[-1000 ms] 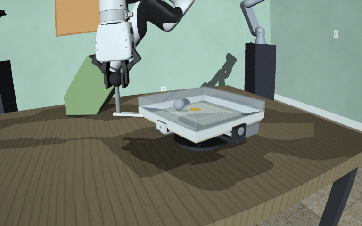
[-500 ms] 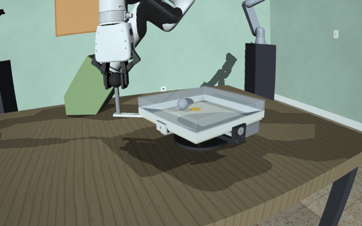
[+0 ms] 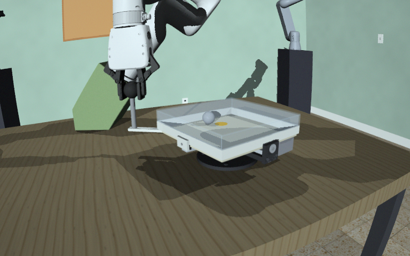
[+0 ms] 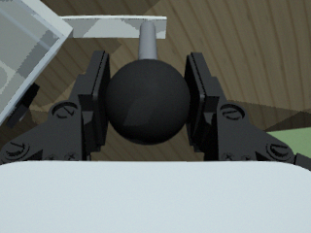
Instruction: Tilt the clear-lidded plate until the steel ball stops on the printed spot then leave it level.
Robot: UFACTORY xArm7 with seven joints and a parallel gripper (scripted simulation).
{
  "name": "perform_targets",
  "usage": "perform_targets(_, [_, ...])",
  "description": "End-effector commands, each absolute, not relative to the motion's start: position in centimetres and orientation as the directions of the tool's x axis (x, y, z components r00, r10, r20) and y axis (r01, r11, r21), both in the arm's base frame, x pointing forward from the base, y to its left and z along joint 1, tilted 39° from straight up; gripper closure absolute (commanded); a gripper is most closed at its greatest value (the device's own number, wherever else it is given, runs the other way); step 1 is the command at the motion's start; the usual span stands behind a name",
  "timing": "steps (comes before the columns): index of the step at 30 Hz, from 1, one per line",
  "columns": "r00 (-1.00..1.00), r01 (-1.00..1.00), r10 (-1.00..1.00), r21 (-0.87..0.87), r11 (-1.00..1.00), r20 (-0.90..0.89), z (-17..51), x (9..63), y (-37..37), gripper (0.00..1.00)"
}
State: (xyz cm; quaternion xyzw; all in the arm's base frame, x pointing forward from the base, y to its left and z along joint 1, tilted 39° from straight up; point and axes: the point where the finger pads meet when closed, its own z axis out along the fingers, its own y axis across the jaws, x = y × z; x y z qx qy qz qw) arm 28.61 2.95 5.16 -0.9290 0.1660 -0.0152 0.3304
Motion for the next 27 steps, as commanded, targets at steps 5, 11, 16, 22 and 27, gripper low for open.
perform_targets(5, [0.944,-0.299,-0.321,-0.62,-0.726,-0.08,5.21,28.74,2.83,1.0])
perform_targets(11, [0.944,-0.299,-0.321,-0.62,-0.726,-0.08,5.11,28.91,2.8,1.0])
perform_targets(16, [0.944,-0.299,-0.321,-0.62,-0.726,-0.08,5.08,28.93,2.8,1.0])
perform_targets(22, [0.944,-0.299,-0.321,-0.62,-0.726,-0.08,5.12,28.91,2.8,1.0])
perform_targets(27, [0.944,-0.299,-0.321,-0.62,-0.726,-0.08,5.26,28.84,2.78,1.0])
